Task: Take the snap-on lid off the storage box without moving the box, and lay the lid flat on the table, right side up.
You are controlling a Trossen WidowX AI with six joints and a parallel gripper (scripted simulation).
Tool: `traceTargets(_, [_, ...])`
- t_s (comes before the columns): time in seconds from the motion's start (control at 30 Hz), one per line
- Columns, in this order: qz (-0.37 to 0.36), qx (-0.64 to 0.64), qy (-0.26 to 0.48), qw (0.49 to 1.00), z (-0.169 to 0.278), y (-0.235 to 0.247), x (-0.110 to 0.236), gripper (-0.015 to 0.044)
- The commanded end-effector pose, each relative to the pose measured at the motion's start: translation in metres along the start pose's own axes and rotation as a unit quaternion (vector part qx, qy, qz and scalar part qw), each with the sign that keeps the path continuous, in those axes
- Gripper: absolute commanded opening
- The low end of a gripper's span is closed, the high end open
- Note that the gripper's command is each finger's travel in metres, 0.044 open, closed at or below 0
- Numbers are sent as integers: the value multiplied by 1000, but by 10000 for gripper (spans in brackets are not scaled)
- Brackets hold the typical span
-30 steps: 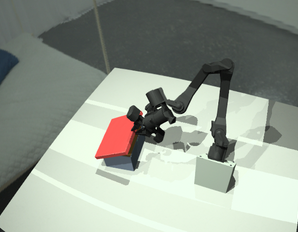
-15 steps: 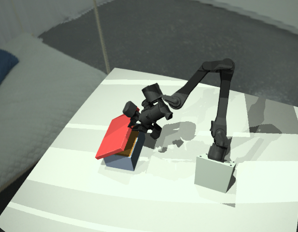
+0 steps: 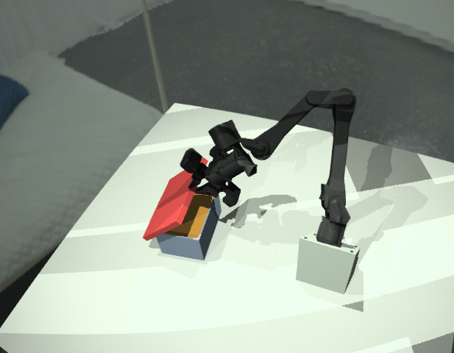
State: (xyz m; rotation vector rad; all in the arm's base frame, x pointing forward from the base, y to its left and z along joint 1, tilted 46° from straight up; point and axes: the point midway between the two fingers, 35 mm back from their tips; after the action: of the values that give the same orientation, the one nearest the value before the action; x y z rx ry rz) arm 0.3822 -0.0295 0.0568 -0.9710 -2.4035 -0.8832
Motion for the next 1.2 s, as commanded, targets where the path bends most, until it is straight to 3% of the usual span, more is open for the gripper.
traceTargets(0.0, [-7, -3, -2, 1000, -1, 11, 5, 0])
traceTargets(1.17, [-7, -4, -1, 1000, -1, 37, 27, 0])
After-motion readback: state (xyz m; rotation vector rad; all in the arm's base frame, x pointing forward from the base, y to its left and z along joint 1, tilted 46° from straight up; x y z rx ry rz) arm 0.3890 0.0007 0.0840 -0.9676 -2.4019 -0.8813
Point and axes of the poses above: the point midway between the two fingers, 35 mm back from their tips, its own x axis back along the fingers, its own y axis across the jaws, z = x × y, and after that the axes turned 2 degrees about x, right-handed
